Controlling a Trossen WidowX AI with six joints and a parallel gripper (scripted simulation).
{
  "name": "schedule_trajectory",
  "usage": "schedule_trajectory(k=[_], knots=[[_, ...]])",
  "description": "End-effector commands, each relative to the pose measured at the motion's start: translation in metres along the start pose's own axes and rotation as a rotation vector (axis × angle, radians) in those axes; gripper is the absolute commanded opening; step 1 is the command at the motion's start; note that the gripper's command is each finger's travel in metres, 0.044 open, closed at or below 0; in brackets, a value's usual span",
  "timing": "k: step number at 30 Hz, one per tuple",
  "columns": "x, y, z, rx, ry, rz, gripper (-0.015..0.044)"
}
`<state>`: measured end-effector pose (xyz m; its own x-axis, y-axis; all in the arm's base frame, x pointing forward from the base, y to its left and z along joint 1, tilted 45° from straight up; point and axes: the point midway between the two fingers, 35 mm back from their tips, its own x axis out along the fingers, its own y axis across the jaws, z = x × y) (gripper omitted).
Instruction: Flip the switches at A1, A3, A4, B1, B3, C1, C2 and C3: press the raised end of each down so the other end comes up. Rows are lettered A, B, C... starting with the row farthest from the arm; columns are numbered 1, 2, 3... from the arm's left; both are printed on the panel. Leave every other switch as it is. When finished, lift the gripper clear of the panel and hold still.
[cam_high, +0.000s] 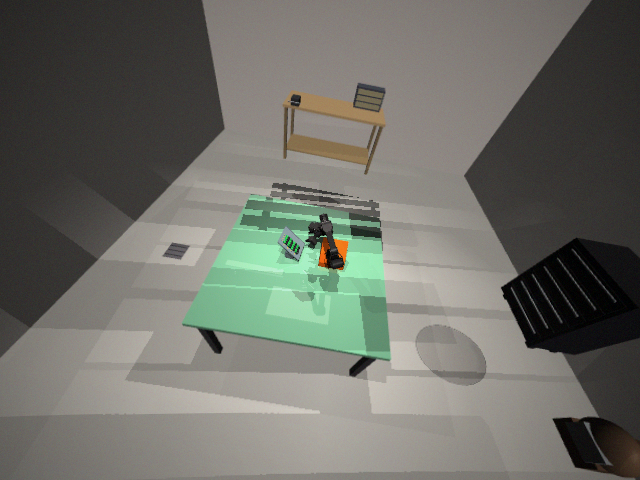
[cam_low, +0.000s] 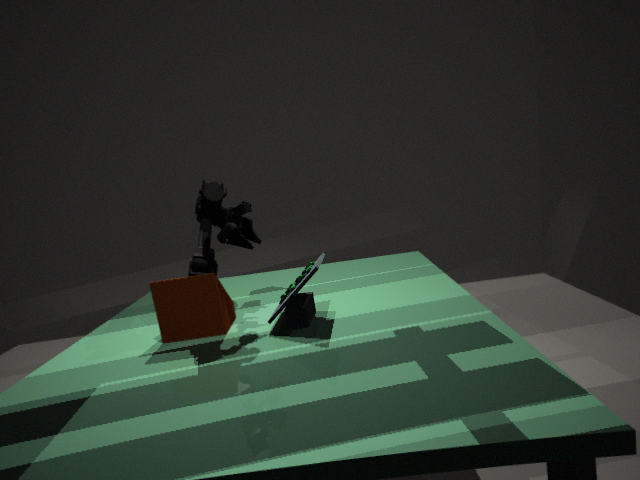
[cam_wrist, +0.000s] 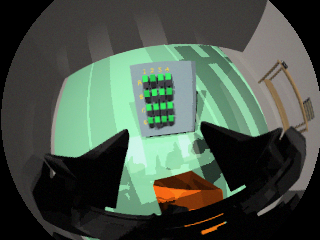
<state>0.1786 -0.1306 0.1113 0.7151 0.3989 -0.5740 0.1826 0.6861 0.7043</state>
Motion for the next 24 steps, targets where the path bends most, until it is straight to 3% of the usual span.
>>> schedule_trajectory(k=[1,12,15,24], knots=[[0.001,0.000,0.001,0.000,0.002,-0.001,0.0374],[0.097,0.028,0.039,-0.017,0.026,-0.002,0.0085],[0.103,0.033,0.041,-0.016,0.023,0.006,0.0006],[0.138,0.034,0.040,-0.016,-0.005,0.007,0.0000]])
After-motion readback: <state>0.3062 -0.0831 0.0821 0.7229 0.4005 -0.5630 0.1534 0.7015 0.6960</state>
